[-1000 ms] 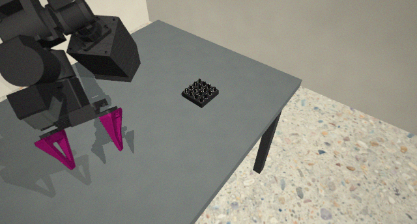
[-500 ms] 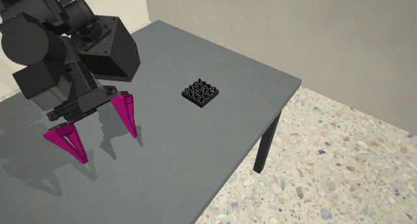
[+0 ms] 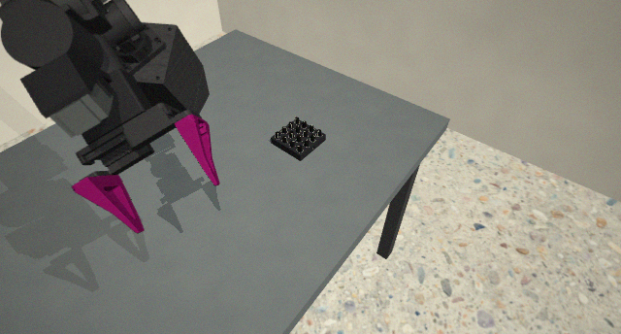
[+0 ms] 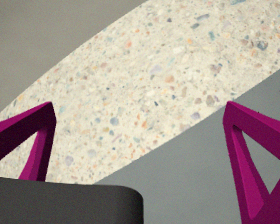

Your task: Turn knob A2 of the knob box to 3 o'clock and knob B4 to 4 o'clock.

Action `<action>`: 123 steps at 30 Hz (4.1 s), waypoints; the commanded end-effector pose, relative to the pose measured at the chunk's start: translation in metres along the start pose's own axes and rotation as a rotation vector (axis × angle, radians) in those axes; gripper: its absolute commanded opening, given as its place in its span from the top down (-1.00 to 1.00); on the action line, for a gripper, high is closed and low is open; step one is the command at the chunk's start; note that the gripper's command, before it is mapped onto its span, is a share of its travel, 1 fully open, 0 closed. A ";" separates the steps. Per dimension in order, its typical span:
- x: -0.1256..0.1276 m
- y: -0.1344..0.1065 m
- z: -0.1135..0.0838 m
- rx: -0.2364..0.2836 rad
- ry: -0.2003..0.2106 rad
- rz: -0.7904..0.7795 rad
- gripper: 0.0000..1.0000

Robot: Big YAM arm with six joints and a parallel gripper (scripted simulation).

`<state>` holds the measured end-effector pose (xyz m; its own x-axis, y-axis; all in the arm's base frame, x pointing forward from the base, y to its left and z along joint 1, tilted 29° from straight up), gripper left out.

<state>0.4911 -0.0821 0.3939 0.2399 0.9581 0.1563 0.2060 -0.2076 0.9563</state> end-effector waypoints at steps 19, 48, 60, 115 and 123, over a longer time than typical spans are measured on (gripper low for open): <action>0.054 0.075 -0.015 -0.150 0.117 -0.053 -1.00; 0.093 0.108 -0.036 -0.259 0.216 -0.076 -1.00; 0.142 -0.014 0.021 0.013 0.238 -0.043 -1.00; 0.158 -0.576 -0.054 0.924 -0.224 -0.558 -1.00; 0.168 -0.564 -0.052 0.901 -0.205 -0.533 -1.00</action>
<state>0.3610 0.1888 -0.1193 0.0446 0.9233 -0.3814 0.9499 0.0790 0.3024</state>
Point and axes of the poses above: the point where the finger pads meet when closed, its own z axis out along the fingers, its own x axis across the jaws, y = z × x, the point moved 2 cm from there along -z, back along the fingers, and after that the axes turned 6 degrees about z, right-handed, at the moved point
